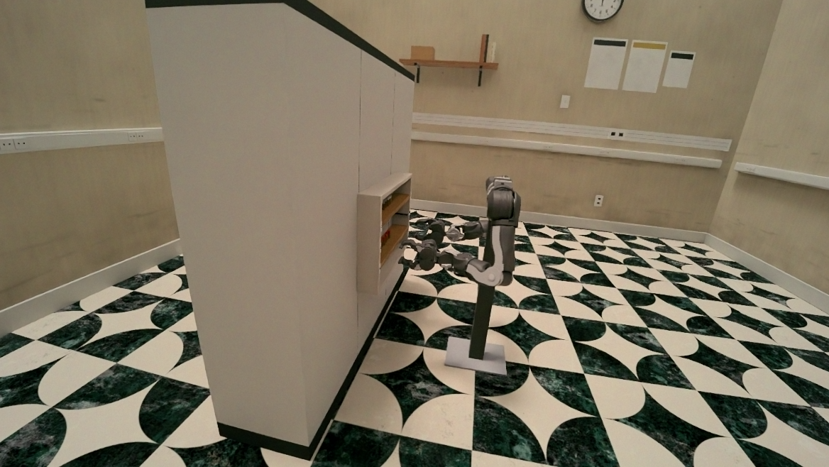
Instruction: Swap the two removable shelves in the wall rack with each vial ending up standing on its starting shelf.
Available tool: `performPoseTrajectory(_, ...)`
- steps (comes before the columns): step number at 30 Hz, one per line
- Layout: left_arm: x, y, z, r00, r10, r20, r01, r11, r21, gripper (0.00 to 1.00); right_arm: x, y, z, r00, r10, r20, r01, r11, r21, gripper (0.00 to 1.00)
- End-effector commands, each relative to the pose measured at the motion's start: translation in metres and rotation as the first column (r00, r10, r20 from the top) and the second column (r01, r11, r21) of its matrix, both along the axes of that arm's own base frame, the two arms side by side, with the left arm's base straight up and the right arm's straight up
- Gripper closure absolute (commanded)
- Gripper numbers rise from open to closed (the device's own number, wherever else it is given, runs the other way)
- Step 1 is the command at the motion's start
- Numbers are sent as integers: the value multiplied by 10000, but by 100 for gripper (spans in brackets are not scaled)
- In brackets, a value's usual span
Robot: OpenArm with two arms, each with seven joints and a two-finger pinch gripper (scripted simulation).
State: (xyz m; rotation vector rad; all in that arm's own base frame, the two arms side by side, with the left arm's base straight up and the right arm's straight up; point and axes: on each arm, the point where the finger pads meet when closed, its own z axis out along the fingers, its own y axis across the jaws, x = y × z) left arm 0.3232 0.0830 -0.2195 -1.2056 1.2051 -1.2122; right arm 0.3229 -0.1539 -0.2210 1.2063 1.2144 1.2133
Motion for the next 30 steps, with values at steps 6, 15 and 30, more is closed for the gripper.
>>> performPoseTrajectory(6, 1, -6, 83, 10000, 1, -53, -1, 10000, 5, 67, 4, -17, 99, 10000, -62, 5, 62, 10000, 4, 67)
performPoseTrajectory(15, 1, -6, 170, 10000, 1, -53, -1, 10000, 5, 67, 4, -16, 185, 10000, -62, 5, 62, 10000, 4, 67)
performPoseTrajectory(30, 1, -5, 330, 10000, 1, -53, -1, 10000, 5, 67, 4, -16, 345, 10000, -62, 5, 62, 10000, 4, 67)
